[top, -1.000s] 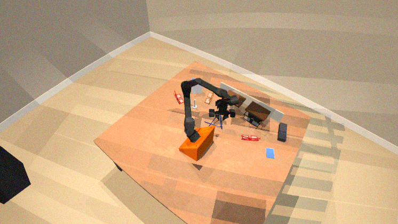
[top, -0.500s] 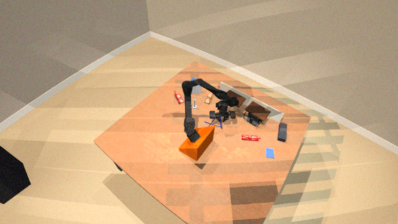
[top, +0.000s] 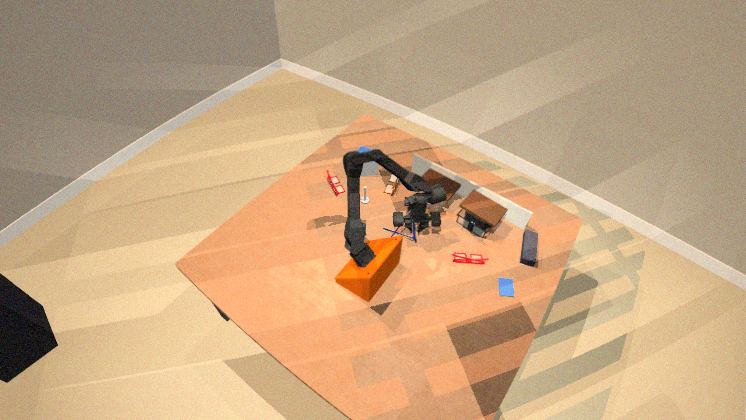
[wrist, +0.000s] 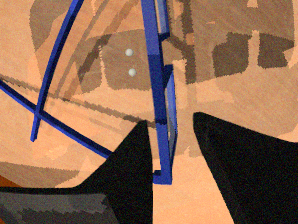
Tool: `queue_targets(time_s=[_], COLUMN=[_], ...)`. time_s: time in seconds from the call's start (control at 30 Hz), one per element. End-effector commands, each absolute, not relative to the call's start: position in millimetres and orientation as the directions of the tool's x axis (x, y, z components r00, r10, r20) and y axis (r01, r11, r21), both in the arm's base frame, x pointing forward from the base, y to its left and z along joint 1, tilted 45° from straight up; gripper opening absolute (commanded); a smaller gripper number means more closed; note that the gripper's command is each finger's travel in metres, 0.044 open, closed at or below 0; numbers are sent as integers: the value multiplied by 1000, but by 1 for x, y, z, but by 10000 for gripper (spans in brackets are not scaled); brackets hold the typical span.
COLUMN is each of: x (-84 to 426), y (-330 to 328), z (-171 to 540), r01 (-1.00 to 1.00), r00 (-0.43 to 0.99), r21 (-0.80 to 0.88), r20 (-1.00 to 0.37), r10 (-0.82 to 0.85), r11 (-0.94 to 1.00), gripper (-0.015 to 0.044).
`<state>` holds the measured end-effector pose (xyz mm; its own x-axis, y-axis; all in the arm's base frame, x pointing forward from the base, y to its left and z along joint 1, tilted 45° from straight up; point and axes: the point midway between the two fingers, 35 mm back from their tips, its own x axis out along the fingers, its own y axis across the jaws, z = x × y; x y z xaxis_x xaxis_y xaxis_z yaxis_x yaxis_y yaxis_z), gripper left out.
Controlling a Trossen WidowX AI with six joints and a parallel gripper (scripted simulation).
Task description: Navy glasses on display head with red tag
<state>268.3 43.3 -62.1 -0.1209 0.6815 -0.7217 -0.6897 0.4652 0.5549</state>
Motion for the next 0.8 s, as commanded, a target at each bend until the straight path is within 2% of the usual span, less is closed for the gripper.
queue_targets(time_s=[0.0,0.77], x=[264,259], y=[50,57], z=[-68,-69], r01=[-681,-681], r00=[-129,-130], r21=[567,568], r20=[-716,-715], r10=[686,687], r11=[463,462], gripper=[120,120])
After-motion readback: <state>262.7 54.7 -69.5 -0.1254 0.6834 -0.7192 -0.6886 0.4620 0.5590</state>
